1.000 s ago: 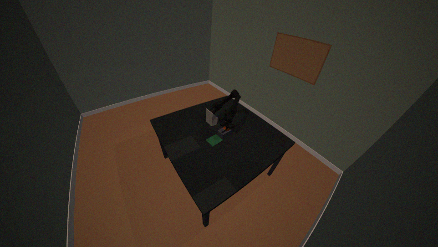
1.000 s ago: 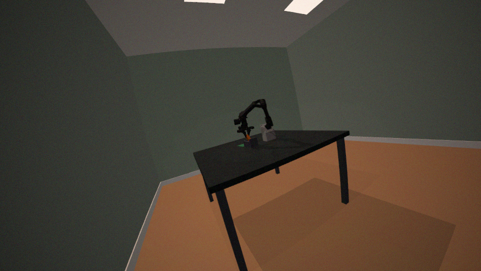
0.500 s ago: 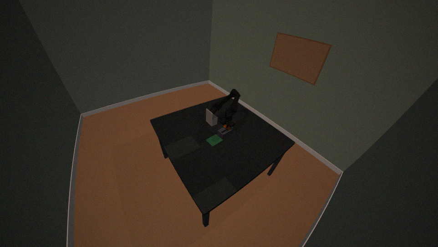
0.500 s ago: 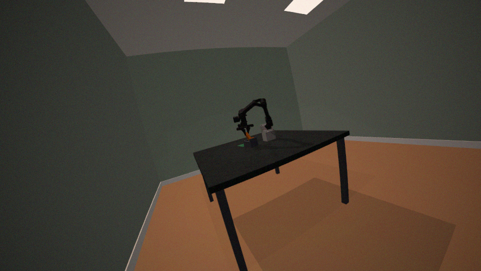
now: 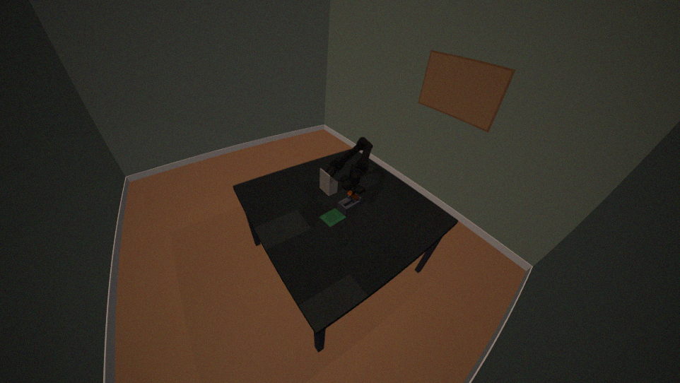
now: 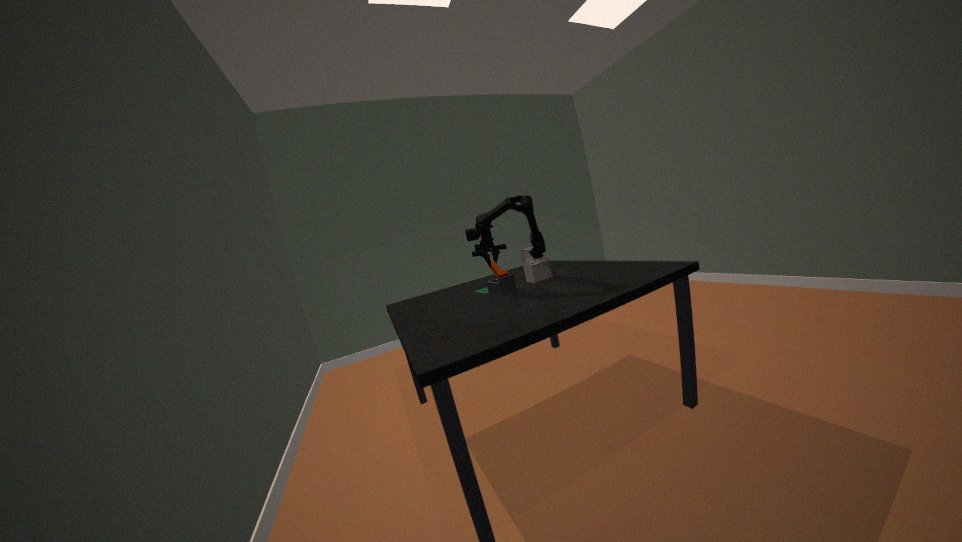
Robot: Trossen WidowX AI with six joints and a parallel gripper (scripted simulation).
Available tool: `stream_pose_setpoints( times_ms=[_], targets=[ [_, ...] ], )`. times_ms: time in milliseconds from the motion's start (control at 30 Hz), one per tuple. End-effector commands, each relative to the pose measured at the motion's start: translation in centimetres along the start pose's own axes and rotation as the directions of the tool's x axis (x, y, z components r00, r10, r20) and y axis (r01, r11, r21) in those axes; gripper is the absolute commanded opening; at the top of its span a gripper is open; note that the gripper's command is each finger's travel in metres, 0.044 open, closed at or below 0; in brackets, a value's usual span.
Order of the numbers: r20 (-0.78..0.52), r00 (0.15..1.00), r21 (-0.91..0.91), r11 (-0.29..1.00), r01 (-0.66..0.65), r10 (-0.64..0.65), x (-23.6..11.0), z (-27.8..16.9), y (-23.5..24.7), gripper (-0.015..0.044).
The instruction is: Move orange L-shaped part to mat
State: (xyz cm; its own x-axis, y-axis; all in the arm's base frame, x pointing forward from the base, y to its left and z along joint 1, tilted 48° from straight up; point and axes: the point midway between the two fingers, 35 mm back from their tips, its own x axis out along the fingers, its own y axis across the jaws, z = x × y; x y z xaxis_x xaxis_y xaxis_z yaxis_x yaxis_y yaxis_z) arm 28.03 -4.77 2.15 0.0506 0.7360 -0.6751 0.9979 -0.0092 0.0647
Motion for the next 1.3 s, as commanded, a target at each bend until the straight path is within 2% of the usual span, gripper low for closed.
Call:
stream_pose_setpoints(
  times_ms=[0, 433, 1267],
  targets=[
    [0.005, 1.000, -0.005, 1.000, 0.004, -0.004, -0.6, 0.0, 0.0, 0.0000],
    [0.005, 1.000, -0.005, 1.000, 0.004, -0.004, -0.9, 1.1, -0.1, 0.0000],
    [0.014, 1.000, -0.007, 1.000, 0.002, -0.002, -0.9, 13.4, -1.1, 0.0000]
  ],
)
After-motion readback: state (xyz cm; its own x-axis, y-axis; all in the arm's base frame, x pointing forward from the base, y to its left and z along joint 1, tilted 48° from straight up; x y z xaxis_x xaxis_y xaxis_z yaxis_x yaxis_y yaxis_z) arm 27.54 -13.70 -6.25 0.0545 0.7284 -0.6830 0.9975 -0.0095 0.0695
